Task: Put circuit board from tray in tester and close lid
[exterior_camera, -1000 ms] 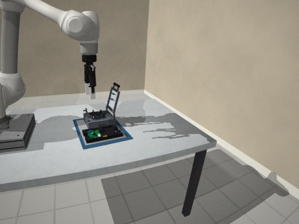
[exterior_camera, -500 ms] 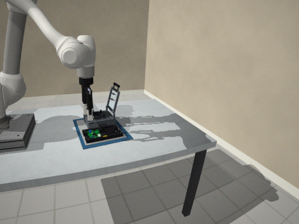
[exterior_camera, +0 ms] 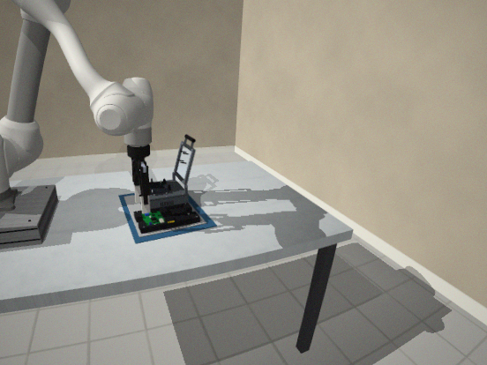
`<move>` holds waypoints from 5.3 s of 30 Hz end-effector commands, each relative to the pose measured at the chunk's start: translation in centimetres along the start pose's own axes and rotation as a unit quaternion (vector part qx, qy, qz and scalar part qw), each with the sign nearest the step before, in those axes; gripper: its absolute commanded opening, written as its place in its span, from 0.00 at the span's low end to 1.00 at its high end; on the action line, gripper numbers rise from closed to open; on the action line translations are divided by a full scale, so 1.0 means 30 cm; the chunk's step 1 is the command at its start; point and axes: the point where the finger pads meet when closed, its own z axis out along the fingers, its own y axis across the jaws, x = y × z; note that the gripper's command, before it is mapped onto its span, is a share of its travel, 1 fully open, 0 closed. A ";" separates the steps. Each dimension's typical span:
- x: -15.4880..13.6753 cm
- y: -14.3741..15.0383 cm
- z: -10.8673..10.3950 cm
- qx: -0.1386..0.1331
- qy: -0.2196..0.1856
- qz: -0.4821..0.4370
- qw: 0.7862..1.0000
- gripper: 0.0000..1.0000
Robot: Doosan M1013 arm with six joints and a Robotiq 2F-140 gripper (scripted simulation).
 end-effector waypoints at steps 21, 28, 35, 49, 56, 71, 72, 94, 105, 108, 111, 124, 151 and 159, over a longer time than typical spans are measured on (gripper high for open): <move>0.011 0.005 0.020 -0.003 0.000 0.002 1.000 0.58; 0.011 0.005 0.020 -0.003 0.000 0.002 1.000 0.58; 0.011 0.005 0.020 -0.003 0.000 0.002 1.000 0.58; 0.011 0.005 0.020 -0.003 0.000 0.002 1.000 0.58; 0.011 0.005 0.020 -0.003 0.000 0.002 1.000 0.58; -0.023 0.008 0.020 -0.003 0.000 0.002 1.000 0.58; -0.028 0.008 0.020 -0.003 0.000 0.002 1.000 0.58; -0.120 0.017 0.020 -0.003 0.000 0.002 1.000 0.58; -0.125 0.017 0.020 -0.003 0.000 0.002 1.000 0.58; -0.125 0.017 0.020 -0.003 0.000 0.005 1.000 0.58; -0.125 0.017 0.020 -0.003 0.000 0.014 1.000 0.58; -0.125 0.017 0.020 -0.003 0.000 0.146 0.989 0.58; -0.125 0.017 0.020 -0.003 0.002 0.582 0.813 0.58; -0.125 0.017 0.020 -0.002 0.002 0.667 0.745 0.58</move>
